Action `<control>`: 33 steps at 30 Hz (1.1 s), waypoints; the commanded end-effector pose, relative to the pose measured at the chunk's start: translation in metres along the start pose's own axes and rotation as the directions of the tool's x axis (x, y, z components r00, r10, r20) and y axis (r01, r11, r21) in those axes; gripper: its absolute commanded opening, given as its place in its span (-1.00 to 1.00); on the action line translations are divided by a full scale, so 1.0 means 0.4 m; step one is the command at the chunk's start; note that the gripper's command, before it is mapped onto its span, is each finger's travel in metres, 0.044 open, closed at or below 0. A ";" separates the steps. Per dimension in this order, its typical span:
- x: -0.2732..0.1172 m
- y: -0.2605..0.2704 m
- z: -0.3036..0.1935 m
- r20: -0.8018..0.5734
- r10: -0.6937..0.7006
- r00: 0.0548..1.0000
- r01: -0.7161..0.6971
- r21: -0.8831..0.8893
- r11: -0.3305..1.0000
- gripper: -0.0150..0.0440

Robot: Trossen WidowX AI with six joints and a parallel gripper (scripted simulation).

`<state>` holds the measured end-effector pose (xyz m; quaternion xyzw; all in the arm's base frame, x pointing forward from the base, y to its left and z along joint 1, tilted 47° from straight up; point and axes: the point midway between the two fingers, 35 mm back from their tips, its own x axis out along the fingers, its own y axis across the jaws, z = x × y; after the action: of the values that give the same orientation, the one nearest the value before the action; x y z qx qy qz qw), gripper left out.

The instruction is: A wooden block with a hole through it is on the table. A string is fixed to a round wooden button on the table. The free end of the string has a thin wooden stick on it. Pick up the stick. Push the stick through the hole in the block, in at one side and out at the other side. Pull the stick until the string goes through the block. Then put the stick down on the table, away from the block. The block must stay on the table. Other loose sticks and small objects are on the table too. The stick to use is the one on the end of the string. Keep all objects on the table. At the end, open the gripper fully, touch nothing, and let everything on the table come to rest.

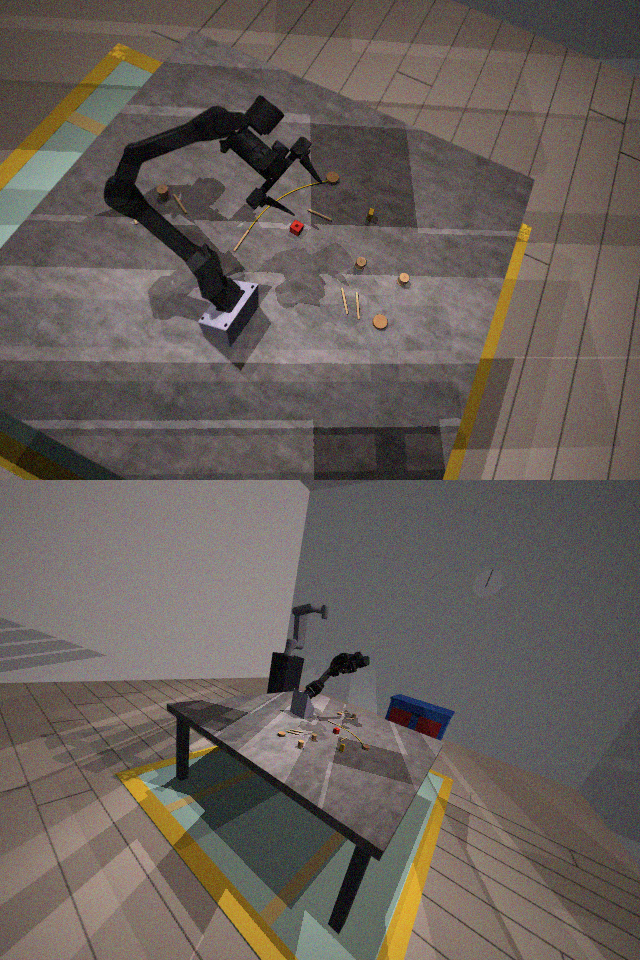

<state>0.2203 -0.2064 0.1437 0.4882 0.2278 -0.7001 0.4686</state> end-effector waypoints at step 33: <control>0.128 -0.053 -0.513 -0.718 -0.300 0.628 -0.638 -0.255 -0.727 1.00</control>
<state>0.2818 -0.1185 0.0493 0.1618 0.6912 -0.0725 0.7006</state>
